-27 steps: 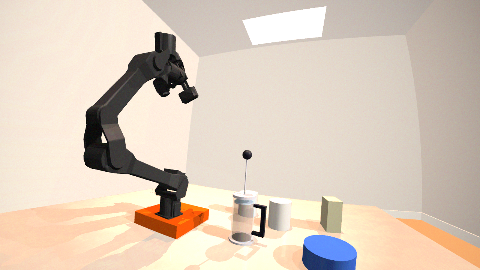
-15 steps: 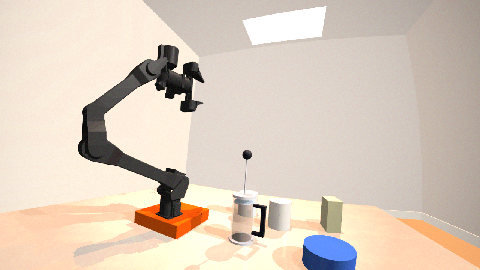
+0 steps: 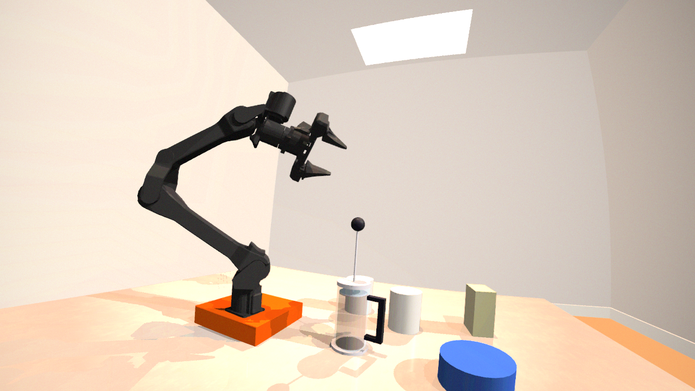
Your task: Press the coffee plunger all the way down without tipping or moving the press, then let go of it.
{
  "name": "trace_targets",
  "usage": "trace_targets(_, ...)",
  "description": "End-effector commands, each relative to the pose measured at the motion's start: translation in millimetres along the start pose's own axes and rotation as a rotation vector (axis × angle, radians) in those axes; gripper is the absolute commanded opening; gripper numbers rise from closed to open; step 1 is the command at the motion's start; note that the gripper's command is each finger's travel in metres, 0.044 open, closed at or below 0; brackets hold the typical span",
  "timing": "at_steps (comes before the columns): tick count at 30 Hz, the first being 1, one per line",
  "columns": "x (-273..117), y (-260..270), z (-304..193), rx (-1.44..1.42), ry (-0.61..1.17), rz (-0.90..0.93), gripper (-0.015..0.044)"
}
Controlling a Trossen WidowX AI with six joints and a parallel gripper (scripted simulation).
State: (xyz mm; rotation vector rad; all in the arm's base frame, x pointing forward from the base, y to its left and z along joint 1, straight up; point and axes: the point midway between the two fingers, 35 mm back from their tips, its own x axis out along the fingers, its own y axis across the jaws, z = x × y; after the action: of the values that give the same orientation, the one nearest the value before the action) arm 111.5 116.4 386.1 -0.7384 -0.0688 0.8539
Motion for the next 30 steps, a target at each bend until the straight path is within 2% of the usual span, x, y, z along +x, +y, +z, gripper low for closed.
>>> trace_targets(1, 15.7, -10.6, -35.3, 0.269, 0.173, -0.086, 0.0440)
trace_targets(6, 17.9, -26.6, -94.0, 0.723, 0.388, -0.308, 0.0440)
trace_targets(9, 14.7, -29.9, -110.4, 0.851, 0.435, -0.385, 0.0440)
trace_targets(20, 26.0, 7.4, -154.9, 0.860, 0.438, -0.391, 0.0440)
trace_targets(30, 34.6, 6.3, -160.4, 0.860, 0.438, -0.391, 0.0440)
